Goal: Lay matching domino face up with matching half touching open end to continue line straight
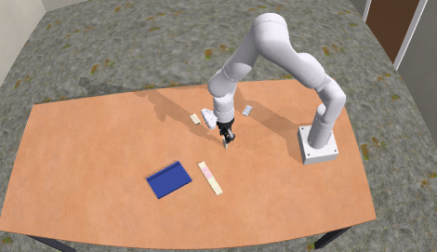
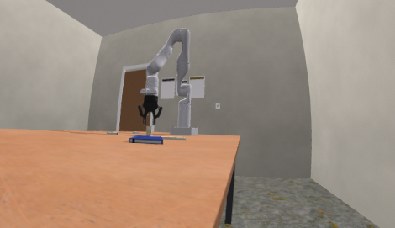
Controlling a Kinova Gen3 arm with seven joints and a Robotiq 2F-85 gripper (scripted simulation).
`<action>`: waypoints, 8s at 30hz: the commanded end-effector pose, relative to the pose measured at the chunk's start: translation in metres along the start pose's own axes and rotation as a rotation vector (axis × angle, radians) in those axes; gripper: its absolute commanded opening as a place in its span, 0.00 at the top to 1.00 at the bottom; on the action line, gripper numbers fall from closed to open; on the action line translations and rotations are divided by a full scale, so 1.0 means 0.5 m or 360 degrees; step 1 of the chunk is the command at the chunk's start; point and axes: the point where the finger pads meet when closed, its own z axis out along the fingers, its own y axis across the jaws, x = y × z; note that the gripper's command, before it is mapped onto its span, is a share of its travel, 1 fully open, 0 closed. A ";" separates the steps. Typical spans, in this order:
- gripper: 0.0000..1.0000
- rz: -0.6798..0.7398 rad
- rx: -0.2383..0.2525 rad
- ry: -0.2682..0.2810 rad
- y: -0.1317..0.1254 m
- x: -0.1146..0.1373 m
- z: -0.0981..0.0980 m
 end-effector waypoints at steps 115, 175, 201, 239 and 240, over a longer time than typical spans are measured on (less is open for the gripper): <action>0.65 0.0000 0.0000 0.0024 0.000 0.000 0.023; 0.65 0.0000 -0.0001 0.0165 0.000 -0.012 0.022; 0.65 0.0000 0.0000 0.0253 0.000 -0.020 0.023; 0.65 0.0000 -0.0001 0.0281 0.000 -0.081 0.047; 0.65 0.0000 -0.0001 0.0281 0.000 -0.082 0.048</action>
